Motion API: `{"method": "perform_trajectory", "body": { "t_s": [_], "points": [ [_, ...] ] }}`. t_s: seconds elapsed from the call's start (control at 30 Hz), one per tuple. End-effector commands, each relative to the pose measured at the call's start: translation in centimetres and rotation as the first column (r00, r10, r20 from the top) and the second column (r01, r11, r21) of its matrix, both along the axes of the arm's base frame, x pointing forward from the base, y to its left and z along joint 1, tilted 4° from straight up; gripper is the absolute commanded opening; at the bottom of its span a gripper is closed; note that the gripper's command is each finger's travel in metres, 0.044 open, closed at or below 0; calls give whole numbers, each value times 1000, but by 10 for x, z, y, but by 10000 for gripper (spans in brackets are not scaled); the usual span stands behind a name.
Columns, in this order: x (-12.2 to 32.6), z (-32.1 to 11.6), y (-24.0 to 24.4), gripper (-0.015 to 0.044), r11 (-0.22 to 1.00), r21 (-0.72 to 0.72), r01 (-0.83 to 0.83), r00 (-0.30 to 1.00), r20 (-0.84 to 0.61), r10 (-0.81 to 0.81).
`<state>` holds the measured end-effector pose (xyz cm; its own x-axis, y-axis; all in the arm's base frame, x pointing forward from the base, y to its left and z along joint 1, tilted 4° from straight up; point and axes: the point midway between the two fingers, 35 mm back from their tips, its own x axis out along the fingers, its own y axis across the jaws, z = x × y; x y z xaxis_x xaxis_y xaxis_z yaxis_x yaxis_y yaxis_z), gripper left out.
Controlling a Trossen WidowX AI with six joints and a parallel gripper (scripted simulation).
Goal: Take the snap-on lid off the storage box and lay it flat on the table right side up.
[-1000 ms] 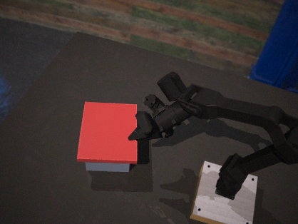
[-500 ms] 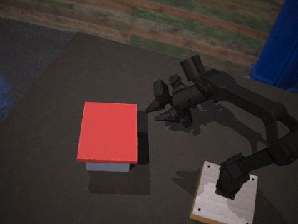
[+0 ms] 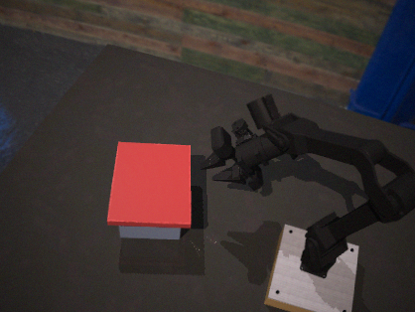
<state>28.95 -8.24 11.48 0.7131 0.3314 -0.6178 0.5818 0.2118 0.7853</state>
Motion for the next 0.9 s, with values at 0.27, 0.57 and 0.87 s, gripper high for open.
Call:
{"method": "perform_trajectory", "body": {
  "t_s": [0.27, 0.57, 0.87],
  "points": [
    [12, -13, 4, 235, 1000, -2, 0, 1000, -8, 0],
    [23, -22, 8, 235, 1000, -2, 0, 1000, -7, 0],
    [34, -31, 14, 235, 1000, 0, 1, 1000, -6, -1]
  ]
}}
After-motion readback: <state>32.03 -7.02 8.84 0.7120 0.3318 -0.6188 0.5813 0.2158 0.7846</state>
